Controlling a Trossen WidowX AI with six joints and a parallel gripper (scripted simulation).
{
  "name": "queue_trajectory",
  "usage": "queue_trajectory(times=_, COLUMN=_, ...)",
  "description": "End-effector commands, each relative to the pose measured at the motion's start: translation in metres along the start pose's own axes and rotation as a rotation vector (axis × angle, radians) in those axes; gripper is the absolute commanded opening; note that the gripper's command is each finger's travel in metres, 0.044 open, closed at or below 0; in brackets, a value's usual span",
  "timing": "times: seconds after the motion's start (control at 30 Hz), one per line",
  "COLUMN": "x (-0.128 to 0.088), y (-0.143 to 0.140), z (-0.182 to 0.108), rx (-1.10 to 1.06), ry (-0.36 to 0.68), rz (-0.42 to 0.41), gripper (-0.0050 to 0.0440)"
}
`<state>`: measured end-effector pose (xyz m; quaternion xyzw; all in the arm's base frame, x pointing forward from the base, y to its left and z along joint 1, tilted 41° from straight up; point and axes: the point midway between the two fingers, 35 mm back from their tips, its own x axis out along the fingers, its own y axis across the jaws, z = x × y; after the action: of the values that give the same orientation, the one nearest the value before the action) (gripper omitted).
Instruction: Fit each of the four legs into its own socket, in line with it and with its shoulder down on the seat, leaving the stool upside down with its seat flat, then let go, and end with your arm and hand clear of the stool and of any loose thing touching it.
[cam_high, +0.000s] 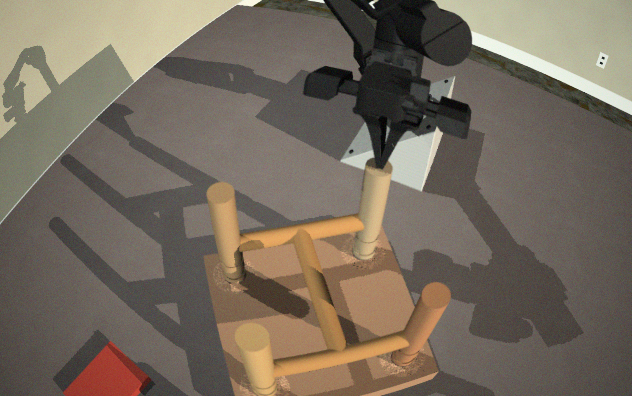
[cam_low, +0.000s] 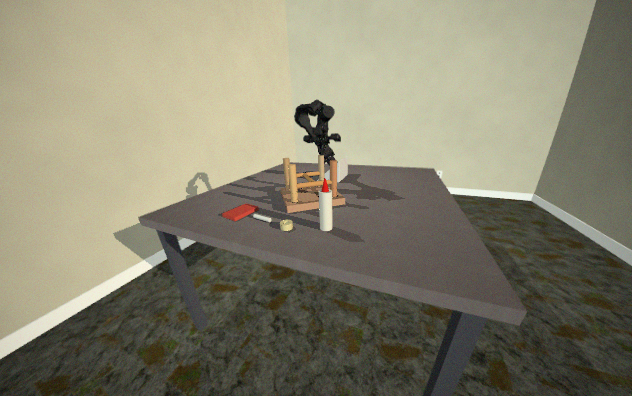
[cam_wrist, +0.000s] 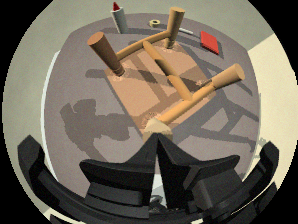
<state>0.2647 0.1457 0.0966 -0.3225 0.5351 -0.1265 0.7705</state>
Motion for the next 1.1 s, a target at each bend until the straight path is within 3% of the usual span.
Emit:
queue_trajectory(times=0.0, x=0.0233, y=-0.0046, z=-0.0126, rx=-0.014, ry=0.075, rz=-0.033, gripper=0.0)
queue_trajectory(times=1.07, x=0.0267, y=-0.0047, z=-0.0138, rx=-0.014, ry=0.075, rz=-0.033, gripper=0.0)
